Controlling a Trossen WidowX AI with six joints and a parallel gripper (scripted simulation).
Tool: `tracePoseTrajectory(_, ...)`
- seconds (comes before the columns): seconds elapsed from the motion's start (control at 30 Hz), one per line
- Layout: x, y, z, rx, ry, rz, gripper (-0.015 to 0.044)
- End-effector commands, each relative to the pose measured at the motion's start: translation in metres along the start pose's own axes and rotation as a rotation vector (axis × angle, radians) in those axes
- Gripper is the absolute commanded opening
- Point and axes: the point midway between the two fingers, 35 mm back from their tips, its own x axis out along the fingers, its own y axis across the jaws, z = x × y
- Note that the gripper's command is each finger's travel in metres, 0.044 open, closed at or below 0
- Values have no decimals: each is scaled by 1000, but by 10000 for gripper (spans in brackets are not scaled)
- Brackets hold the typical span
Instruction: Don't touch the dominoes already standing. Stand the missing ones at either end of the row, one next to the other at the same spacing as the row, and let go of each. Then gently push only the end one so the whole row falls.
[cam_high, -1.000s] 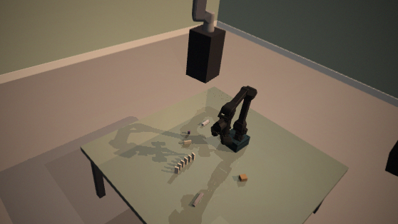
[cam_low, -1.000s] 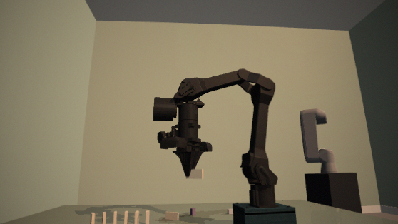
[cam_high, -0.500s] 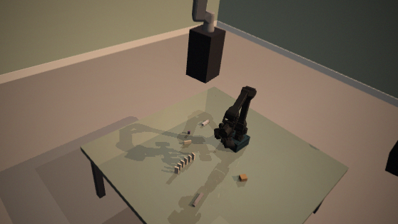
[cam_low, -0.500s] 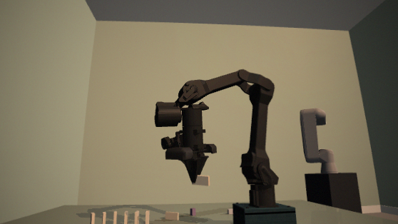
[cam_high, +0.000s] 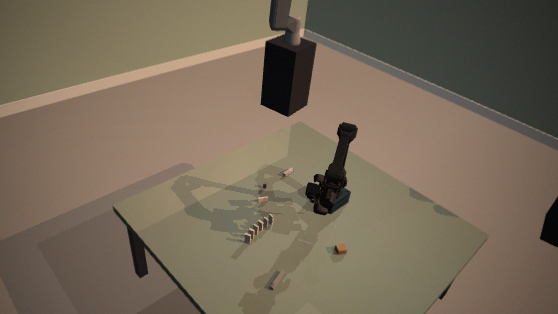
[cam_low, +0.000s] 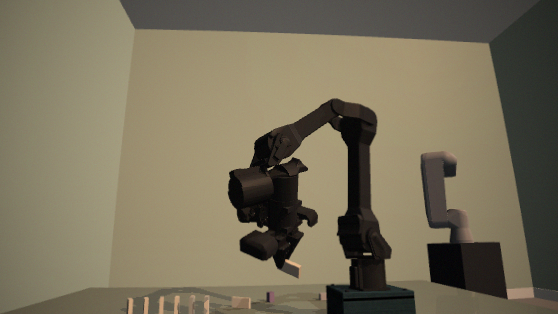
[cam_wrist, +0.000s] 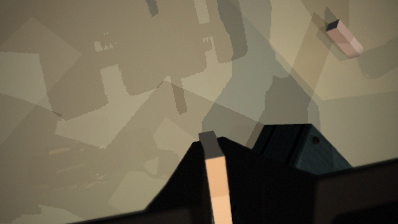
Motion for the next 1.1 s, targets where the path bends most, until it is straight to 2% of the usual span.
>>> tracePoseTrajectory(0.0, 6, -2, -2, 27, -94, -52, 21)
tracePoseTrajectory(0.27, 11, -6, -4, 82, -305, -94, 21)
tracePoseTrajectory(0.53, 11, -6, -3, 128, -532, -69, 21)
tracePoseTrajectory(0.8, 4, -3, -3, 162, -757, 27, 21)
tracePoseTrajectory(1.07, -6, 3, -5, 178, -960, 191, 21)
